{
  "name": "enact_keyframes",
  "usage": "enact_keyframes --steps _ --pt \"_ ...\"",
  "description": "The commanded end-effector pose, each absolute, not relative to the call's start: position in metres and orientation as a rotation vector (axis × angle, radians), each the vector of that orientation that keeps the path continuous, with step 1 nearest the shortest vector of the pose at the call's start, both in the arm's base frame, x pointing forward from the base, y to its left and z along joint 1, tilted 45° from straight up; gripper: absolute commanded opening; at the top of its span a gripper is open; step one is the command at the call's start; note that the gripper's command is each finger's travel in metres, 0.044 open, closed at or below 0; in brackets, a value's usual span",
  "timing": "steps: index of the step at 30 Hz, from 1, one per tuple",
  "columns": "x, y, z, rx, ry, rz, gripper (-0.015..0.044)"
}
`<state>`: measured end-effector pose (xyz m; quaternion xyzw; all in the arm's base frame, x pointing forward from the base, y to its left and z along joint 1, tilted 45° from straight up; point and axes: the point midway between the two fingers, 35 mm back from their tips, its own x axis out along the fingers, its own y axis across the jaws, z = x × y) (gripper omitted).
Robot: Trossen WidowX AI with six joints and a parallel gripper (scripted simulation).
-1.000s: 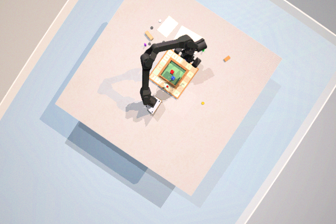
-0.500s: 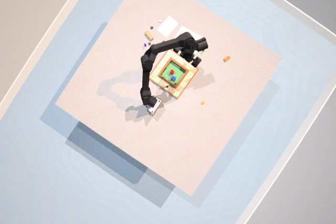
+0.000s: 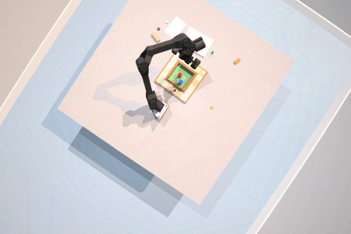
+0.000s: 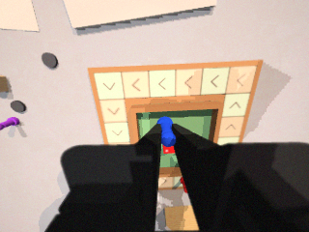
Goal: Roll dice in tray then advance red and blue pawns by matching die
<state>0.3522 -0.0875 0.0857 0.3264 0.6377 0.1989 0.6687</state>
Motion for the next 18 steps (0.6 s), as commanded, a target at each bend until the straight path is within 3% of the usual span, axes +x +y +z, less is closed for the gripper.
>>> enact_keyframes --steps 1,18 --pt "0.347 -0.075 0.091 0.736 1.435 0.449 0.0000" --pt "0.308 -0.019 0.103 0.740 1.436 0.452 0.0000"
